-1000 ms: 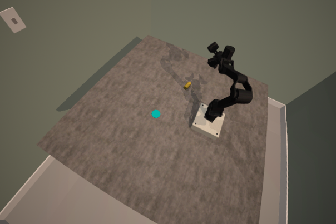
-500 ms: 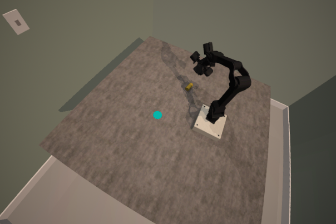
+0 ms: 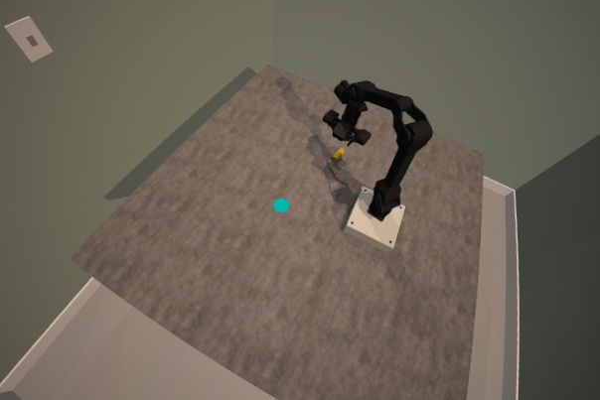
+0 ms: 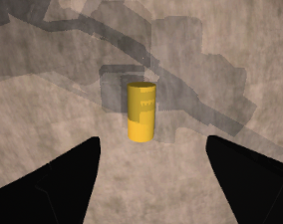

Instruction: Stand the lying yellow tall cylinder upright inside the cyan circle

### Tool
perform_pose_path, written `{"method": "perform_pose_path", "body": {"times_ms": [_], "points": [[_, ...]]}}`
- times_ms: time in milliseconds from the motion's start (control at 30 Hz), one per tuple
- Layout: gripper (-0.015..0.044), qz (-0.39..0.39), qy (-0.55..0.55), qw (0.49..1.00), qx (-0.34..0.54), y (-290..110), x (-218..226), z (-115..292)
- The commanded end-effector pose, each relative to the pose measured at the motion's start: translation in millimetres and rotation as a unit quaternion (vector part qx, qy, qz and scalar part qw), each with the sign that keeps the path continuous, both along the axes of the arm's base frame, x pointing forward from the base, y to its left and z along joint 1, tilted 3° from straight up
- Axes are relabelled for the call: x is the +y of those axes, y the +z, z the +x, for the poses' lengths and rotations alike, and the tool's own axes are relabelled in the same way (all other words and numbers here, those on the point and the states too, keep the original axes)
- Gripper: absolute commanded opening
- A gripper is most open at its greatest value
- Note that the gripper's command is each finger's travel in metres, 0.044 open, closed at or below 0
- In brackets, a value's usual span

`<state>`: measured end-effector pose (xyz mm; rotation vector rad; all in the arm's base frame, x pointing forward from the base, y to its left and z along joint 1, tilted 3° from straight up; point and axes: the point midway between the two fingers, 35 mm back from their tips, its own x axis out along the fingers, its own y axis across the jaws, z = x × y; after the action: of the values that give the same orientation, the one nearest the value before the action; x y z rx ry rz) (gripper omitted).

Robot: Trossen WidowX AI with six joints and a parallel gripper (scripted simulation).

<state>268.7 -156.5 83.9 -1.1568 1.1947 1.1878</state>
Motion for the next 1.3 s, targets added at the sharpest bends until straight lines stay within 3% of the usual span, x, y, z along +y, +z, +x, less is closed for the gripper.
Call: {"method": "perform_pose_path", "body": {"times_ms": [0, 167, 267, 433, 700, 1267], "points": [[0.0309, 0.001, -0.002, 1.000, 0.007, -17.9, -0.2, 1.6], [0.0309, 0.001, -0.002, 1.000, 0.007, -88.9, 2.7, 1.0], [0.0309, 0.001, -0.002, 1.000, 0.007, -107.8, 5.2, -2.0], [0.0309, 0.001, -0.002, 1.000, 0.007, -107.8, 5.2, -2.0], [0.0105, 0.001, -0.002, 1.000, 0.007, -107.8, 5.2, -2.0], [0.0105, 0.001, -0.002, 1.000, 0.007, -69.8, 0.9, 2.7]]}}
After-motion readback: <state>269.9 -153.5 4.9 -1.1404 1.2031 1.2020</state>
